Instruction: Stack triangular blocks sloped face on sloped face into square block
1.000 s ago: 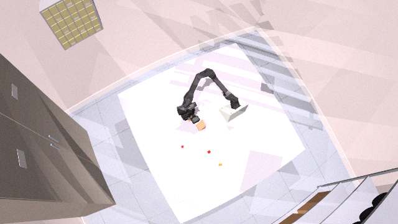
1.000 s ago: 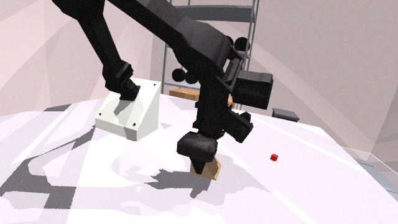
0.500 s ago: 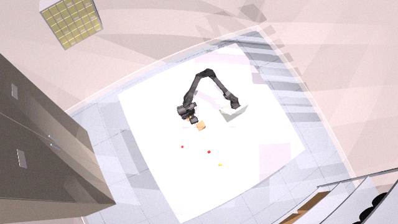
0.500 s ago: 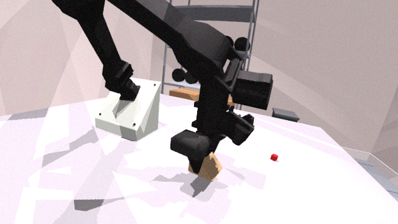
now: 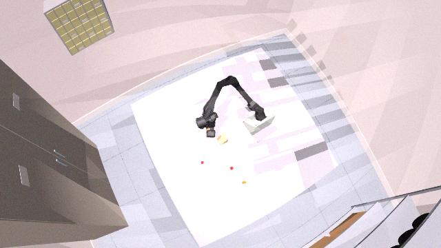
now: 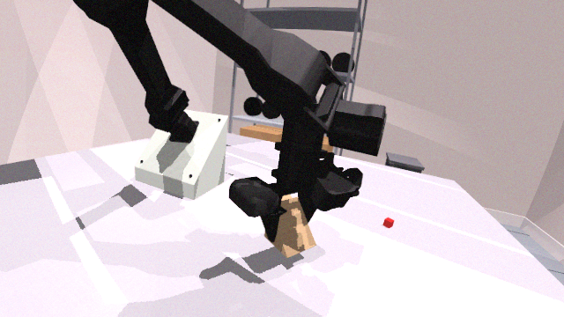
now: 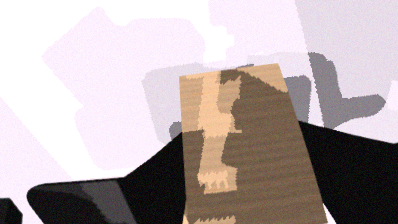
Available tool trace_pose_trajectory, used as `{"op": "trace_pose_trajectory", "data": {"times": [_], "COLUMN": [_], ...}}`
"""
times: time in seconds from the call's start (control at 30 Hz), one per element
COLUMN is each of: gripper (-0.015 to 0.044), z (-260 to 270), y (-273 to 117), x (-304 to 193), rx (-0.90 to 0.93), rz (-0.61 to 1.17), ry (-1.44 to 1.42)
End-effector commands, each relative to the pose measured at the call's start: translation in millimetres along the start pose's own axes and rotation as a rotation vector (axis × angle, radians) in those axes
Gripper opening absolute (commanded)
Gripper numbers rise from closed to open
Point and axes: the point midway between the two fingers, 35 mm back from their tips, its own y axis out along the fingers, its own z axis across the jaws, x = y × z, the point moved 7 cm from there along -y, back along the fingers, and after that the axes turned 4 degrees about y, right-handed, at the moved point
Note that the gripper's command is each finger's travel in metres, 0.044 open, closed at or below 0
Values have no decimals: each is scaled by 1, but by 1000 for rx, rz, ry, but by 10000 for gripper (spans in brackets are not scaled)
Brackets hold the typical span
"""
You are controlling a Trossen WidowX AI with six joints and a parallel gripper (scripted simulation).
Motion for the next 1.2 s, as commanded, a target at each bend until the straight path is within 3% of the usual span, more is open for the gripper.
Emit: {"op": "trace_pose_trajectory", "data": {"times": [0.0, 1.17], "gripper": [0, 0], "z": [0, -1], "y": [0, 0], "x": [0, 0], "rx": [5, 11], "rz": [-1, -2], "ry": [120, 1024]}}
